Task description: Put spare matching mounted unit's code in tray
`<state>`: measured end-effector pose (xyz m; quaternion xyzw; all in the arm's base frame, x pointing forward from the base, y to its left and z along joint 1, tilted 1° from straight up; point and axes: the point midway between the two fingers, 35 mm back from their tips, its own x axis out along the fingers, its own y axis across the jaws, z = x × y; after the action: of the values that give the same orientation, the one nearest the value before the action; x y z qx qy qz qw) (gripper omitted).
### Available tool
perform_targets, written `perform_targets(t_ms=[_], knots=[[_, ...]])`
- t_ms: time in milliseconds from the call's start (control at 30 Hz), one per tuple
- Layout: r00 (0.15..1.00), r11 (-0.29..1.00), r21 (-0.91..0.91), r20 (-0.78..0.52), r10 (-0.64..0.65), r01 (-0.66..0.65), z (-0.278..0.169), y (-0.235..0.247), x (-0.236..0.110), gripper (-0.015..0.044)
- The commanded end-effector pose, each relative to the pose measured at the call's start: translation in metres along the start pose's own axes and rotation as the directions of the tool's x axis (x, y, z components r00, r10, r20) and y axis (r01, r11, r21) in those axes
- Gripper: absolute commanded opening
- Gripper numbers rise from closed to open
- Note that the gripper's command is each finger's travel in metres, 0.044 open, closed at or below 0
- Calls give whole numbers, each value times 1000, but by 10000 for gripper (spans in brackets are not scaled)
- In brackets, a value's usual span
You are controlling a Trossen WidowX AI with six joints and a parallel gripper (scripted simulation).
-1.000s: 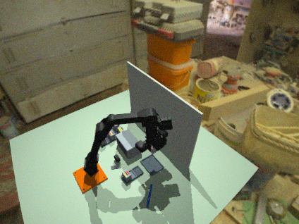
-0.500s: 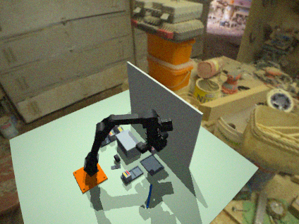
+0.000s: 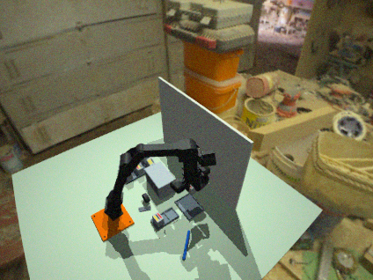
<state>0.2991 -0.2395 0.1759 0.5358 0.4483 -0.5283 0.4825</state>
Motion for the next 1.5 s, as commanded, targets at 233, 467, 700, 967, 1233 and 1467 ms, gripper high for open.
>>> perform_targets(t_ms=[233, 467, 700, 967, 1233, 1467], knots=[[1000, 1000, 4, -1, -2, 2, 1, 1, 9, 0], [1000, 1000, 4, -1, -3, 3, 1, 2, 13, 0], [1000, 1000, 4, -2, -4, 4, 1, 2, 18, 0], [1000, 1000, 4, -2, -5, 5, 2, 2, 24, 0], [1000, 1000, 4, -3, -6, 6, 2, 3, 30, 0], [1000, 1000, 4, -3, -7, 7, 2, 3, 34, 0]])
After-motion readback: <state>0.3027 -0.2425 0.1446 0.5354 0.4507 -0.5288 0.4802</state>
